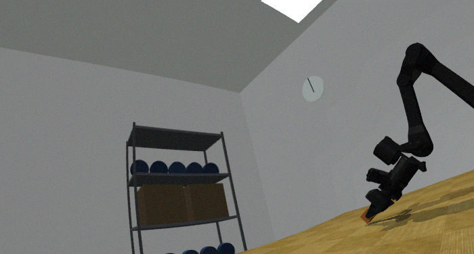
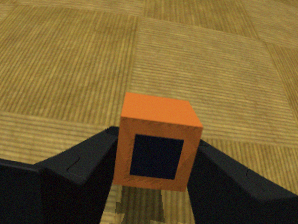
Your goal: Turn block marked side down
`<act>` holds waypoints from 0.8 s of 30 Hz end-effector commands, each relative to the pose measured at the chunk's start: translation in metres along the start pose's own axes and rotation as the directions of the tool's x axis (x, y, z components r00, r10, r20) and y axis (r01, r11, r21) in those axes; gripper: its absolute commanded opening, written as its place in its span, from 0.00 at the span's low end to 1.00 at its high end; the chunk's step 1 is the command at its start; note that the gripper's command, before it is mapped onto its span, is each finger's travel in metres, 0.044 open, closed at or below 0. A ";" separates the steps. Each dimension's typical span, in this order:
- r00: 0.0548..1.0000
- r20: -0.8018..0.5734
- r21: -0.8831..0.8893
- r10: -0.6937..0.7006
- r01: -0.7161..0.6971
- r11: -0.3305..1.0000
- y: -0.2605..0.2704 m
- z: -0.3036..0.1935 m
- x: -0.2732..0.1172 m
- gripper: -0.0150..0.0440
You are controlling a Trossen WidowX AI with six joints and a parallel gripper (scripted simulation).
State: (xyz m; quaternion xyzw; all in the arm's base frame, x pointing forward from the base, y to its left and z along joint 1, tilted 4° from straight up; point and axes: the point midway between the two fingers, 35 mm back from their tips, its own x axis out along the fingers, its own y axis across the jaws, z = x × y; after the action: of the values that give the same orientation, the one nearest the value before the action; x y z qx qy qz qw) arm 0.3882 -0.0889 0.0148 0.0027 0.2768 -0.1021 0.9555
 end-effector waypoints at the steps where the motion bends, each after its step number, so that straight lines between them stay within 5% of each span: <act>1: 1.000 0.027 -0.005 0.003 -0.003 1.000 0.000 -0.002 -0.002 0.25; 18: 0.999 0.048 -0.005 0.003 -0.003 1.000 0.000 -0.003 -0.003 0.25; 24: 0.999 0.048 -0.005 0.003 -0.003 1.000 0.000 -0.003 -0.003 0.52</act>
State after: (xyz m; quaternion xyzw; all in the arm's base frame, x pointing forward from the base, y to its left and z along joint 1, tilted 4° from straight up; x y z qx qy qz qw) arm 0.3844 -0.0882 0.0135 0.0000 0.2546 -0.1021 0.9617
